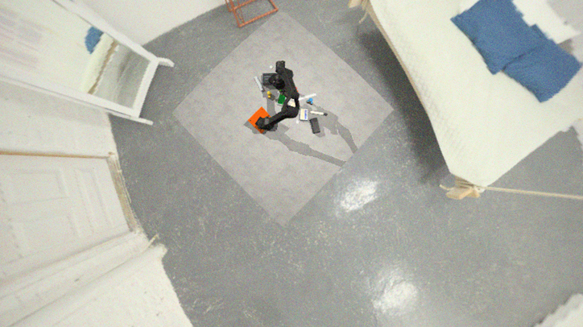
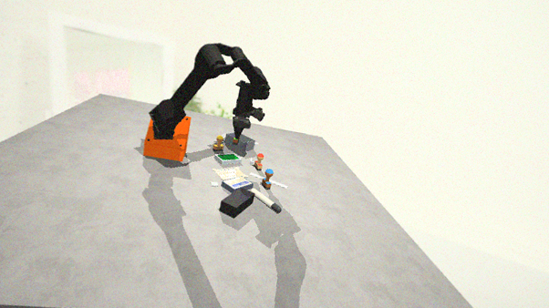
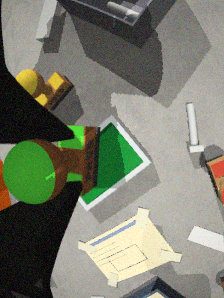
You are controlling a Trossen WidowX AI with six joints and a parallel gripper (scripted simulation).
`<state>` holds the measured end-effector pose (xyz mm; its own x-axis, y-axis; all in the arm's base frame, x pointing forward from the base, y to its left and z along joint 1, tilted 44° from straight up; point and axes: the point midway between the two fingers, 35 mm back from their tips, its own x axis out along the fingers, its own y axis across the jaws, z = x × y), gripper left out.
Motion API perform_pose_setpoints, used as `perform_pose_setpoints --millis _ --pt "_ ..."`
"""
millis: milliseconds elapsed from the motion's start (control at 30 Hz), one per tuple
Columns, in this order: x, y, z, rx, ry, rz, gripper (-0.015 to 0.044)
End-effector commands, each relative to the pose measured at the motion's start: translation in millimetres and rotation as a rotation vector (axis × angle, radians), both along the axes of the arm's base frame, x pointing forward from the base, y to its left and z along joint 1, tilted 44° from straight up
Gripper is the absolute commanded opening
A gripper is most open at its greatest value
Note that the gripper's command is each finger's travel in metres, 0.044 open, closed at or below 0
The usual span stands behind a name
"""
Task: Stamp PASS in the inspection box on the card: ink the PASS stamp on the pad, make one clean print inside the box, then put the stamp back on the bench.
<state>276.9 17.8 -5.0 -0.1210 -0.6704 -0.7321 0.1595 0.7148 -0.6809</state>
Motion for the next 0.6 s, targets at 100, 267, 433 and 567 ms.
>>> perform_pose_setpoints --millis 100,267,433,567 --pt "-20.5 -10.2 8.8 -0.002 0.001 0.004 0.0000" --pt "-20.5 -10.9 8.1 -0.002 0.001 0.004 0.0000" --pt "-20.6 -13.1 5.5 -0.002 0.001 0.004 0.0000" --pt "-20.7 -14.8 3.5 -0.002 0.000 0.004 0.0000"
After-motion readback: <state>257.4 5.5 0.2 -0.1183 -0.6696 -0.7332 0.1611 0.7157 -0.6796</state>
